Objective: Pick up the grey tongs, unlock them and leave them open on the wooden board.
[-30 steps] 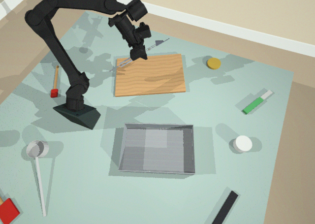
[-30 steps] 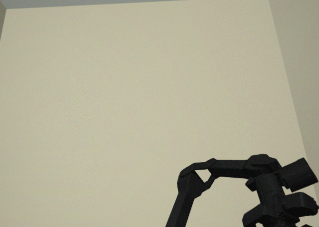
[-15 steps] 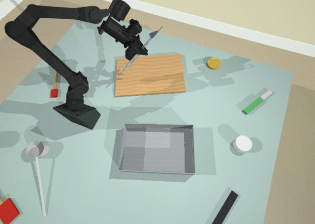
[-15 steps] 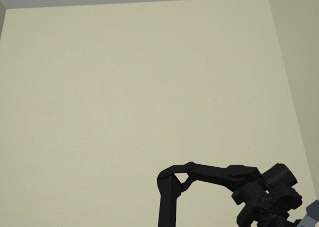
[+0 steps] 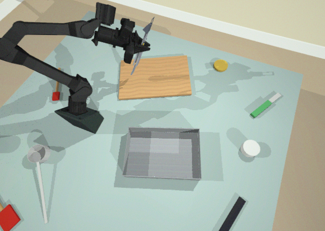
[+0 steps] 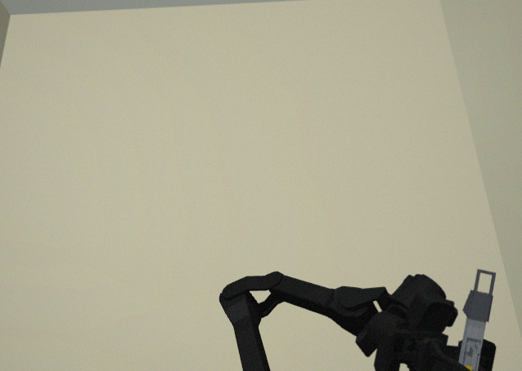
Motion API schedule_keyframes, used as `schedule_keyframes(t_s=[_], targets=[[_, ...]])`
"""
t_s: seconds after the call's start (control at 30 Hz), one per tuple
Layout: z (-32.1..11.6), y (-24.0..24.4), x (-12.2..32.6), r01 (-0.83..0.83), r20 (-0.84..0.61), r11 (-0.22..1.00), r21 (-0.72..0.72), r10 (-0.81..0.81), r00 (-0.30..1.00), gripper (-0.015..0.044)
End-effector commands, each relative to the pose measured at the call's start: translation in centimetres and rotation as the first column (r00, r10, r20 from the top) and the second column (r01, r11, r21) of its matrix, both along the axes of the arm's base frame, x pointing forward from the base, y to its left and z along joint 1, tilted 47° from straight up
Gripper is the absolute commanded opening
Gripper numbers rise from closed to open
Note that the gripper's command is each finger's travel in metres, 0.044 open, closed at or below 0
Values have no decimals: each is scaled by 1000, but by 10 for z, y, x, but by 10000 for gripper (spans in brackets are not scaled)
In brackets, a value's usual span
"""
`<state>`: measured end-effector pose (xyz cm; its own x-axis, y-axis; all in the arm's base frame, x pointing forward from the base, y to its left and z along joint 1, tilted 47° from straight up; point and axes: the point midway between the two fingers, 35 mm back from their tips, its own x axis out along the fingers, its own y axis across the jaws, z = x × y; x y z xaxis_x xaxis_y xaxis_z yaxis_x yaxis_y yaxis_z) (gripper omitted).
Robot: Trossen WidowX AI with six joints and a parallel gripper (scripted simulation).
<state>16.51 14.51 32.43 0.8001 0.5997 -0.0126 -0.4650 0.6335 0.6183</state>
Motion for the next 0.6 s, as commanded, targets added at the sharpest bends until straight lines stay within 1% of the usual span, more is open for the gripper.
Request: schedule_keyframes(t_s=[0.0, 0.57], targets=[[4, -9, -2, 37, 22, 994, 99, -39, 999, -150], [5, -9, -3, 38, 23, 994, 104, -41, 999, -150]])
